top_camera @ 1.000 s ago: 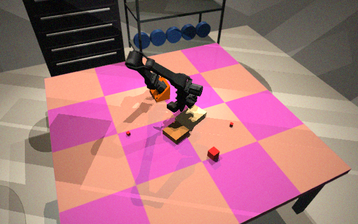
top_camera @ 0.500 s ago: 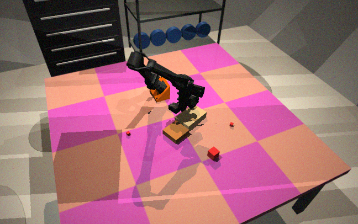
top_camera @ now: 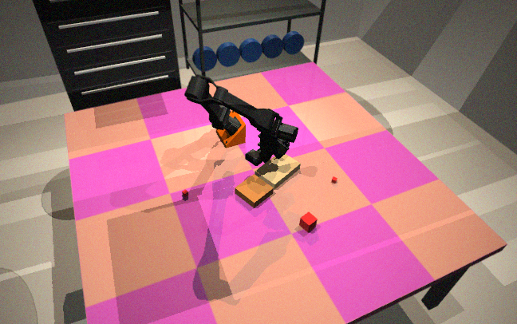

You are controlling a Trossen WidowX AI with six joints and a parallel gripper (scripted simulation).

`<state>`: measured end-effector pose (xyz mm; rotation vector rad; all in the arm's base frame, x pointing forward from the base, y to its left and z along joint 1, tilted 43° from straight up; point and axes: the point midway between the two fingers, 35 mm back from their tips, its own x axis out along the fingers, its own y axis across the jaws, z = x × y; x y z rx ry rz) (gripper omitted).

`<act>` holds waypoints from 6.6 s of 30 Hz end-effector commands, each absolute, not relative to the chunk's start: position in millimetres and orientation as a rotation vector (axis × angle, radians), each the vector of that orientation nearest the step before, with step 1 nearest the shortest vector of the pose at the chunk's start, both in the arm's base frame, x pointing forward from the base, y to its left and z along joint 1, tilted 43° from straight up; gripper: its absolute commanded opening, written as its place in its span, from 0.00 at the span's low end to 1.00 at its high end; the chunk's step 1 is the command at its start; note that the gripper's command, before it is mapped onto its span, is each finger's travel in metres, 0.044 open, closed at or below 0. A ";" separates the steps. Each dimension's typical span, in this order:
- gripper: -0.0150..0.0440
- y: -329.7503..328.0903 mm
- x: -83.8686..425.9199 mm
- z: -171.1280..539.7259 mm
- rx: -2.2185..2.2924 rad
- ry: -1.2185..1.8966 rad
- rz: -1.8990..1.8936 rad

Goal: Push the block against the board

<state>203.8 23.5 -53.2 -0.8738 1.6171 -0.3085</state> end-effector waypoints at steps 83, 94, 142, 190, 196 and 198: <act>0.25 118.1 231.3 -50.6 -1.496 1.737 0.435; 0.25 142.5 250.1 -76.7 -1.747 1.719 0.785; 0.25 113.7 273.5 -132.1 -1.973 1.656 1.134; 0.25 179.1 257.1 -117.3 -1.971 1.654 1.137; 0.25 154.7 236.5 -95.8 -1.963 1.659 1.120; 0.25 150.7 233.0 -92.7 -1.960 1.662 1.118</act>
